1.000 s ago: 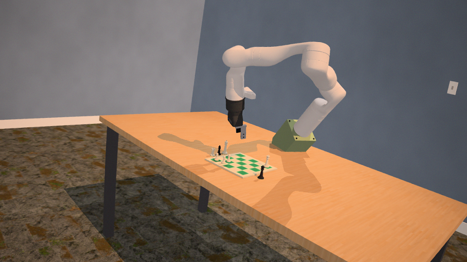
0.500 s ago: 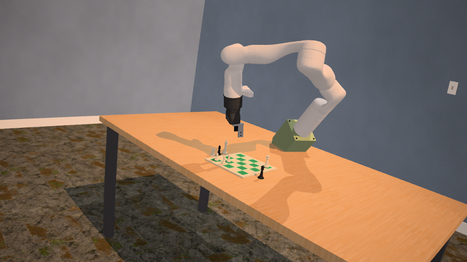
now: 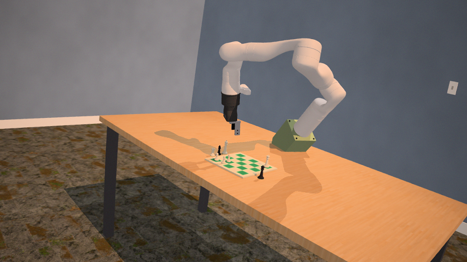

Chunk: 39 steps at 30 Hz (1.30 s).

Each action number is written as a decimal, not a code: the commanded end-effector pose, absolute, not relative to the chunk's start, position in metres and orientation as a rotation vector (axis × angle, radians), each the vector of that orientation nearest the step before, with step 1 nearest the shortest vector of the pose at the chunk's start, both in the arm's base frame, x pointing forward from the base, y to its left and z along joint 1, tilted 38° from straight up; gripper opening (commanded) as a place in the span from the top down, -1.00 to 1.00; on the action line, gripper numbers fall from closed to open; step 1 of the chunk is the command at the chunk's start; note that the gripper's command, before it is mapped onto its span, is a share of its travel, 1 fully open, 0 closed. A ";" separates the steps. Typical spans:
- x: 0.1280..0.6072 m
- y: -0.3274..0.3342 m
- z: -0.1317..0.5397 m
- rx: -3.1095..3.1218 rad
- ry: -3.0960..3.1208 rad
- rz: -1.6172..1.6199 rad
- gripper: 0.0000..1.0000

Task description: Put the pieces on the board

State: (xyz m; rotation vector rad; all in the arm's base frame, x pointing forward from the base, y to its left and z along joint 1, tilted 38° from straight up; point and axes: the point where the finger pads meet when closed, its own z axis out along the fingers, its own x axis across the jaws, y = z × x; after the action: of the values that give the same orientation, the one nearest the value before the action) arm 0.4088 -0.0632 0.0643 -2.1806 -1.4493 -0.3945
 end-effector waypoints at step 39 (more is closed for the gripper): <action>0.419 -0.098 0.056 -2.267 -1.271 -0.498 -1.00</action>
State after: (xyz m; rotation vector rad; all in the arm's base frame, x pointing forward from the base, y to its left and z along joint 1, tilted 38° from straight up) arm 0.4194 -0.0949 0.0561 -2.2620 -1.2779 -0.4969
